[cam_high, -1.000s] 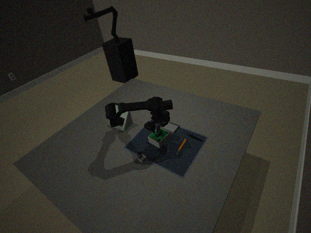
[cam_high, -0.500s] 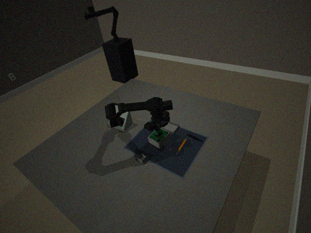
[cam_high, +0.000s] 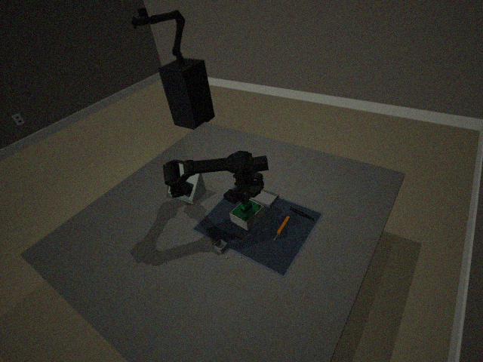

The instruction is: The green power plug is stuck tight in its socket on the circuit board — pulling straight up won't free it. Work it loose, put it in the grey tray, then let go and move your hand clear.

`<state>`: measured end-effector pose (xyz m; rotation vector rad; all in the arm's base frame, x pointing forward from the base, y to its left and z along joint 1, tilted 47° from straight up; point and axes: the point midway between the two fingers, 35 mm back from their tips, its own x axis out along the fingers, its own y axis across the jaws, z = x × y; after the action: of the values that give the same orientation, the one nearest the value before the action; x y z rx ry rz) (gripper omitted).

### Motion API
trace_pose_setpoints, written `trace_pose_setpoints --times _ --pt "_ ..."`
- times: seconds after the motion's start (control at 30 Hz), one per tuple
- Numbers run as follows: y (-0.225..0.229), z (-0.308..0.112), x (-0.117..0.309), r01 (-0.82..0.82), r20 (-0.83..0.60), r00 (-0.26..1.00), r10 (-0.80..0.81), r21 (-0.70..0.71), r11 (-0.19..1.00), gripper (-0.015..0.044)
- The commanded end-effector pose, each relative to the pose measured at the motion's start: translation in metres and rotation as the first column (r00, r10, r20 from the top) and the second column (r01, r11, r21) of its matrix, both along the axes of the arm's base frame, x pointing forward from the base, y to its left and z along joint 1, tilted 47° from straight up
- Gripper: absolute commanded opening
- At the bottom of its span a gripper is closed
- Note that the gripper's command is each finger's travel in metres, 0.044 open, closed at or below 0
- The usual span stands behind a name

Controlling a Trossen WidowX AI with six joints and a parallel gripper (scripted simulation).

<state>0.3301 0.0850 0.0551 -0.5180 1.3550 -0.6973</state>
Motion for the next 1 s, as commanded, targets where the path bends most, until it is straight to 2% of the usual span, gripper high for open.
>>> trace_pose_setpoints --times 0.0,0.97 --pt "0.001 0.002 0.000 -0.005 0.001 1.000 0.005 -0.002 1.000 0.0000" --pt "0.017 0.017 -0.001 -0.005 0.000 1.000 0.005 -0.001 1.000 0.0000"
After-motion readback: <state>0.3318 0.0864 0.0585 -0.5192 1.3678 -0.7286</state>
